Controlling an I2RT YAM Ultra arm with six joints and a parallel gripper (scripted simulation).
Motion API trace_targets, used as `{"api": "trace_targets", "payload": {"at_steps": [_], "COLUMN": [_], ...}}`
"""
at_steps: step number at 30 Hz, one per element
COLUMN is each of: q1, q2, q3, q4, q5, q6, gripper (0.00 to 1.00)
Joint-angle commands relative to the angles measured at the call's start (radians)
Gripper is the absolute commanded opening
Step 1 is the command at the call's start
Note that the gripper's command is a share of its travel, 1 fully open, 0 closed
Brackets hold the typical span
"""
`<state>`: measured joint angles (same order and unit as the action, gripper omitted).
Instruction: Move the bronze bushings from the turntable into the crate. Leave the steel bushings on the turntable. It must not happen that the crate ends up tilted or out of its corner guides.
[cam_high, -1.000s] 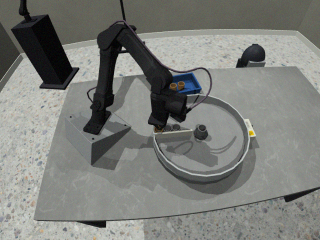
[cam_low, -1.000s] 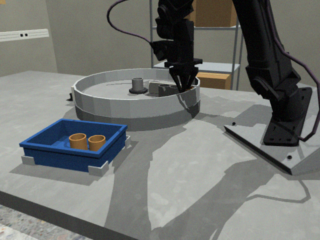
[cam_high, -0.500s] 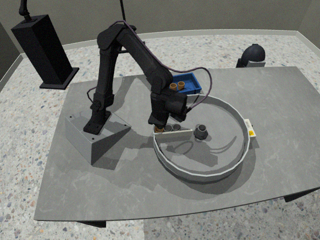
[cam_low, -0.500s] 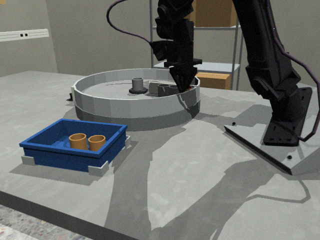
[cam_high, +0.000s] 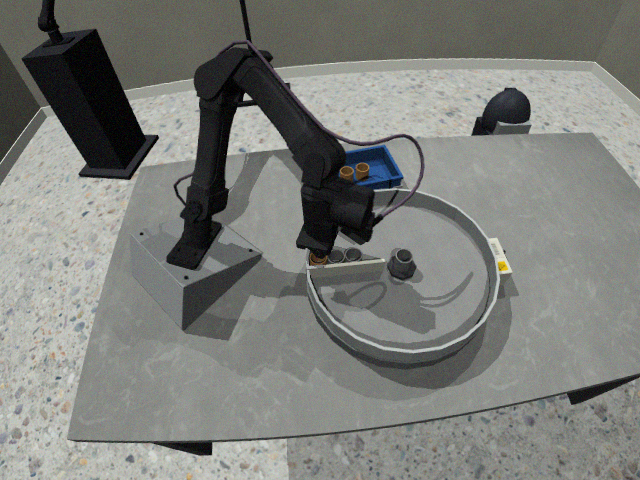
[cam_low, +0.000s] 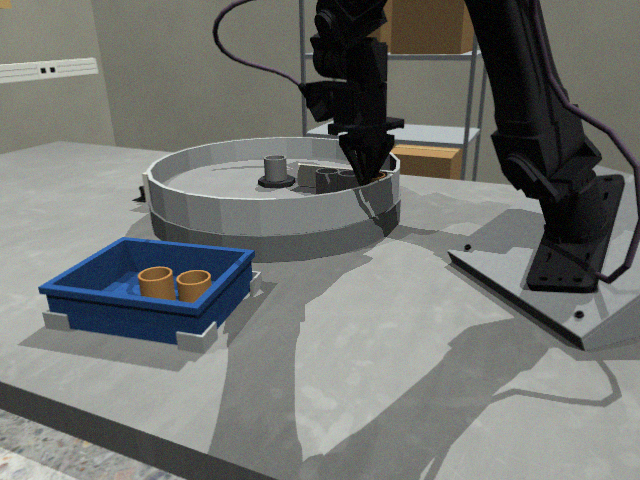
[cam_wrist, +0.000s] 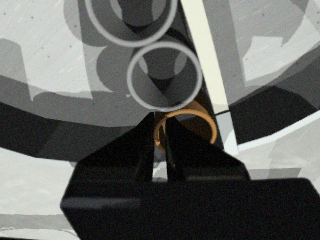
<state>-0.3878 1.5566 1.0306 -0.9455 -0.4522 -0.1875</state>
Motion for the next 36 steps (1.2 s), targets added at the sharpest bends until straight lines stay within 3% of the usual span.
{"api": "trace_targets", "payload": {"at_steps": [1,24,36], "q1": [-0.016,-0.017,-0.058], "q2": [-0.027,-0.028,-0.056], "q3": [0.005,0.010,0.093], "q4": [0.019,0.018,-0.118], "q5": [0.019,0.019,0.016], "q6": [0.001,-0.001,-0.051], "gripper": [0.00,0.00,0.00]}}
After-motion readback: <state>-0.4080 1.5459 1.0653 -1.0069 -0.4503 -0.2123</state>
